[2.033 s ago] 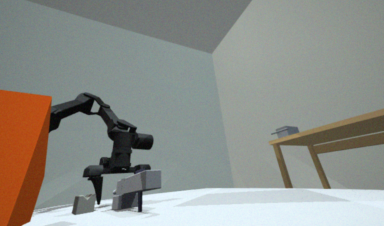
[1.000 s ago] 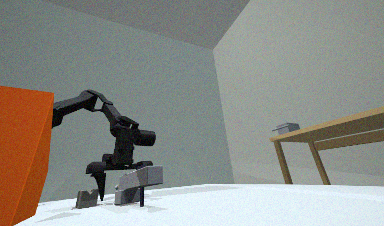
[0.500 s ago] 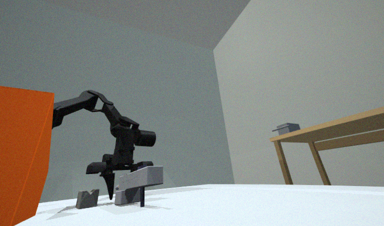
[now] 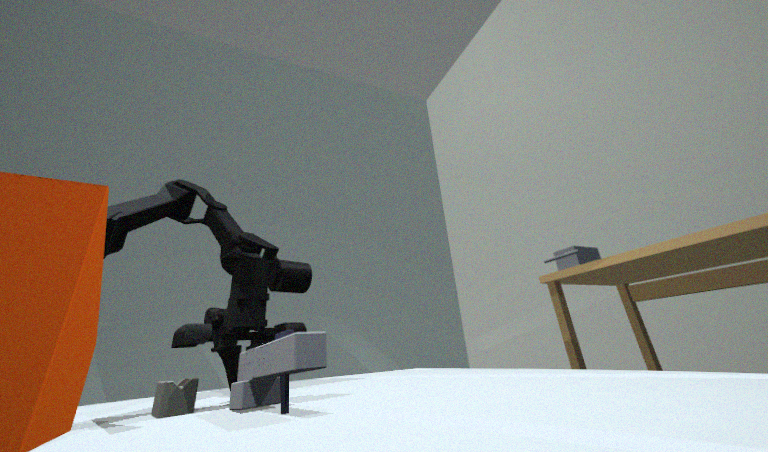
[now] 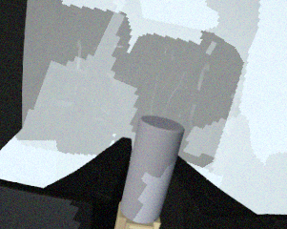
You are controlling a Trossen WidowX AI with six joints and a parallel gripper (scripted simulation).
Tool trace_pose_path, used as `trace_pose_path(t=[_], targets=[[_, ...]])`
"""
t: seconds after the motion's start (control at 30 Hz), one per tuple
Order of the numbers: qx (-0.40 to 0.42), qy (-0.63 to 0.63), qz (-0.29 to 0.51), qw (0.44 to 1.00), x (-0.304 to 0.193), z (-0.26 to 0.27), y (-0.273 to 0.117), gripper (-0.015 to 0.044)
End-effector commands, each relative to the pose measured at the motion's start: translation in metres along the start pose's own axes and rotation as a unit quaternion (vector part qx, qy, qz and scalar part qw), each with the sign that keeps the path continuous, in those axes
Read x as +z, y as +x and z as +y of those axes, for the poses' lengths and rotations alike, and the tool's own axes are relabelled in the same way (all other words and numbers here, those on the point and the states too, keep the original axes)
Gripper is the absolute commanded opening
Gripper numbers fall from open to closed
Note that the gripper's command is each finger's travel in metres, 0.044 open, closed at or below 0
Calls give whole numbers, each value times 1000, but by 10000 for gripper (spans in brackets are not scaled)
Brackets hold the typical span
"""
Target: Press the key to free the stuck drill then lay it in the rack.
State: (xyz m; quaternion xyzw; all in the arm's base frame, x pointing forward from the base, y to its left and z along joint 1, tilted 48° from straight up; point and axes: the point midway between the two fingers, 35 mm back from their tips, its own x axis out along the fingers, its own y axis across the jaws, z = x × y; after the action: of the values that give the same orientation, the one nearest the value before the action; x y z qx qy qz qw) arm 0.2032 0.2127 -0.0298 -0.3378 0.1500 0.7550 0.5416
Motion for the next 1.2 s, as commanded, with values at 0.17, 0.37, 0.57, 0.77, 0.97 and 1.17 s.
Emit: trace_pose_path(t=[0.17, 0.37, 0.57, 0.77, 0.97, 1.17], targets=[[1, -2, 0, 1000, 0, 2, -2, 0], [1, -2, 0, 1000, 0, 2, -3, 0], [1, -2, 0, 1000, 0, 2, -3, 0], [1, -2, 0, 1000, 6, 1, -1, 0], [1, -2, 0, 1000, 11, 1, -1, 0], [1, -2, 0, 1000, 19, 1, -2, 0]])
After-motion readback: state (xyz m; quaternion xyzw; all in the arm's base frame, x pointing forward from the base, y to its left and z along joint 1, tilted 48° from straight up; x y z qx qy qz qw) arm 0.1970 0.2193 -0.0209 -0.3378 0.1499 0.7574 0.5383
